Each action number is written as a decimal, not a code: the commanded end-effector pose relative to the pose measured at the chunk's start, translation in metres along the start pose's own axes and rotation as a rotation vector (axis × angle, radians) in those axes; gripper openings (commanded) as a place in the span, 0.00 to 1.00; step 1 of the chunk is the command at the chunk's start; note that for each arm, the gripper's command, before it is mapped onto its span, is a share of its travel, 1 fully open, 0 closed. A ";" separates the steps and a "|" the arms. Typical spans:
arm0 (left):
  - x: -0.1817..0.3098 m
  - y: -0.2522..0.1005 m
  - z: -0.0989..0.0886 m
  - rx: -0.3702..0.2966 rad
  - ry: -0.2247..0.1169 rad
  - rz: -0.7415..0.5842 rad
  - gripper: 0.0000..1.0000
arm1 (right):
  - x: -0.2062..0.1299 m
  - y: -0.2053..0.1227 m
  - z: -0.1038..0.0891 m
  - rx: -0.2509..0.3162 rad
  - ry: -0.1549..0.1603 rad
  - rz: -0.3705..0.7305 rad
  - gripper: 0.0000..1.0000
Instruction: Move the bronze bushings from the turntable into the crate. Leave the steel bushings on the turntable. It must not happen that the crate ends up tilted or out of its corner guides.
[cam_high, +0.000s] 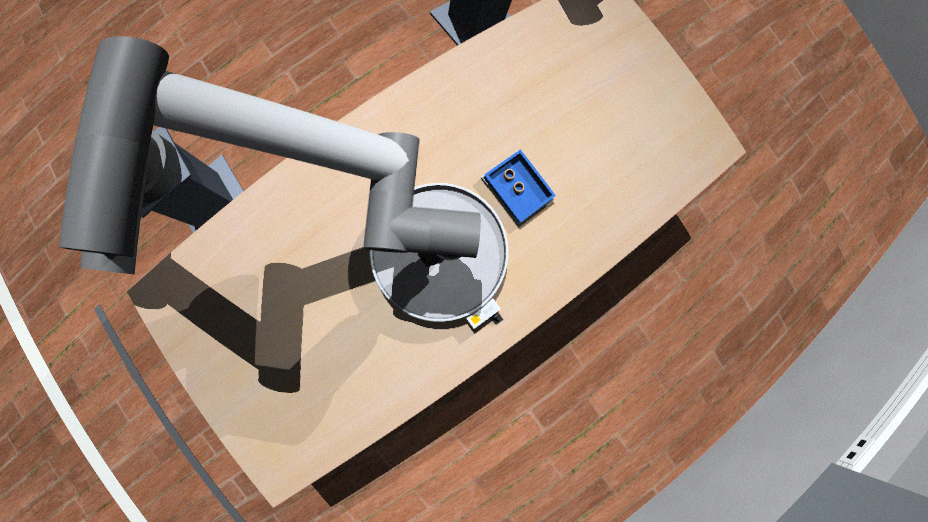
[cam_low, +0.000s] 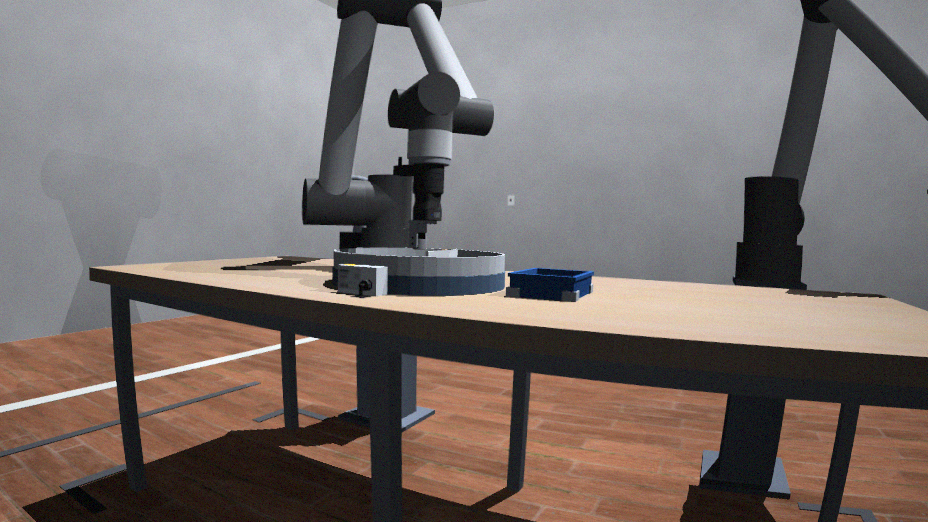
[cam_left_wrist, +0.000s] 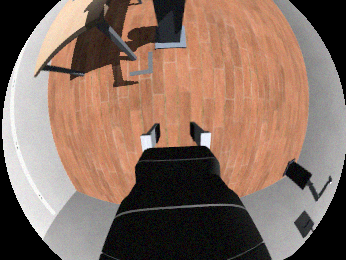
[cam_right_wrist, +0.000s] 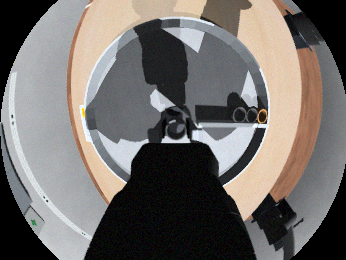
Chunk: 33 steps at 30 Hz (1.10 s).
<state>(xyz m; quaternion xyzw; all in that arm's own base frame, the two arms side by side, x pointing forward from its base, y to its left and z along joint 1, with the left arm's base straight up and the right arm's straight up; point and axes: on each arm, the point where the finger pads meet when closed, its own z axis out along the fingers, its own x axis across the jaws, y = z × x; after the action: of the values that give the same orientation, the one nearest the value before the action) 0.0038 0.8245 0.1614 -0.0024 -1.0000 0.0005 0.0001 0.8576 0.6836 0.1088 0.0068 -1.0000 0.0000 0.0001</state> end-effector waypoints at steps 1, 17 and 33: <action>0.000 0.000 -0.001 -0.001 0.000 0.000 1.00 | 0.000 0.000 0.001 -0.001 -0.001 0.000 0.00; 0.000 0.000 -0.001 -0.001 0.000 0.000 1.00 | 0.000 0.000 0.017 -0.001 -0.001 0.000 0.00; 0.000 0.000 -0.001 -0.001 0.000 0.000 1.00 | 0.000 0.000 0.017 -0.001 -0.001 0.000 0.00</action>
<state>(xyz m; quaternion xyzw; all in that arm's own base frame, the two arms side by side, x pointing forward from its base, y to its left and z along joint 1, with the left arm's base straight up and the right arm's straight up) 0.0038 0.8245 0.1614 -0.0024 -1.0000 0.0005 0.0001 0.8576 0.6836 0.0909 0.0068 -1.0000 0.0000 0.0001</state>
